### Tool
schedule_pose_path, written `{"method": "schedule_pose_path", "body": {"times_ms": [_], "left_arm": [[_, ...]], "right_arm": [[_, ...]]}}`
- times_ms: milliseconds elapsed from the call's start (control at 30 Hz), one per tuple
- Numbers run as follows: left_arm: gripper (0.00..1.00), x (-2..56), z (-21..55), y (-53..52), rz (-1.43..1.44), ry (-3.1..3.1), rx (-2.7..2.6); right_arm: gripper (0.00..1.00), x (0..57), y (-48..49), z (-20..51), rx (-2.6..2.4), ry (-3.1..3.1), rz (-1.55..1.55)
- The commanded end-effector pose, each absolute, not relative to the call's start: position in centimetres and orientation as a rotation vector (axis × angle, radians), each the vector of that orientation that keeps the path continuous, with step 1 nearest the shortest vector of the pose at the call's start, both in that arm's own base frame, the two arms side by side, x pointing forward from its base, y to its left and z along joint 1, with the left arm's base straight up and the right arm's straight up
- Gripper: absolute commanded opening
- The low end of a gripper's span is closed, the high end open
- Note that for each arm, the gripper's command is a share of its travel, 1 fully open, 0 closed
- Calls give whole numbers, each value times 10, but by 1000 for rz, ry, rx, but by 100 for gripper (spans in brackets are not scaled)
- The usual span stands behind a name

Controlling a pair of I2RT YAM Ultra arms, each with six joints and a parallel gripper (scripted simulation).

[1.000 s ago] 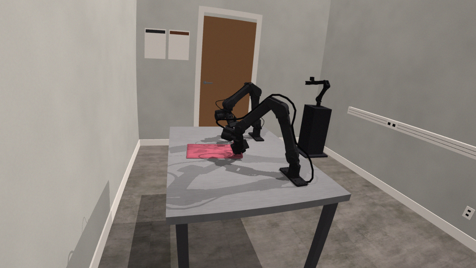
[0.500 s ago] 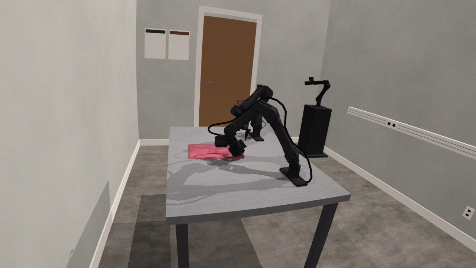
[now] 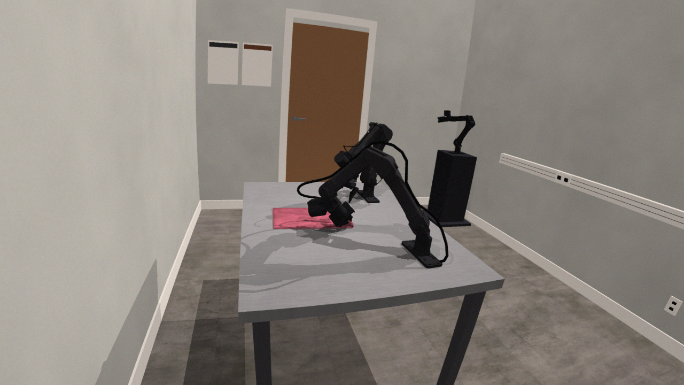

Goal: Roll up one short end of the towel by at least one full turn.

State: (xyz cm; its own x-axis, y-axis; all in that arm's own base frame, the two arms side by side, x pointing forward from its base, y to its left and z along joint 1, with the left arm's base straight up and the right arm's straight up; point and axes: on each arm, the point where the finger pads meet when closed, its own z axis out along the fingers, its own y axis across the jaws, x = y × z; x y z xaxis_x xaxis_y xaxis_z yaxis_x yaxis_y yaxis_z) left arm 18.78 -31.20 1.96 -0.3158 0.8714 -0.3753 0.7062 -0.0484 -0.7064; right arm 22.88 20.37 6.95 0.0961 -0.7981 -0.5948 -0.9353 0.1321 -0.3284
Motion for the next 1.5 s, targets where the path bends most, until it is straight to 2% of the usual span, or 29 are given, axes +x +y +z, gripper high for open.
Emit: {"method": "schedule_pose_path", "body": {"times_ms": [0, 700, 933, 1000, 1233, 1467], "left_arm": [[9, 193, 24, -316, 1330, -2021, -1722], [9, 193, 24, -316, 1330, -2021, -1722], [9, 193, 24, -316, 1330, -2021, -1722], [9, 193, 24, -316, 1330, -2021, -1722], [9, 193, 24, -316, 1330, -2021, -1722], [9, 193, 24, -316, 1330, -2021, -1722]], "right_arm": [[98, 229, 207, 71, -1682, 1697, 253], [98, 224, 213, 26, -1680, 1698, 252], [68, 224, 213, 22, -1680, 1698, 252], [68, 224, 213, 22, -1680, 1698, 252], [38, 224, 213, 18, -1680, 1698, 252], [31, 224, 213, 17, -1680, 1698, 252]]}}
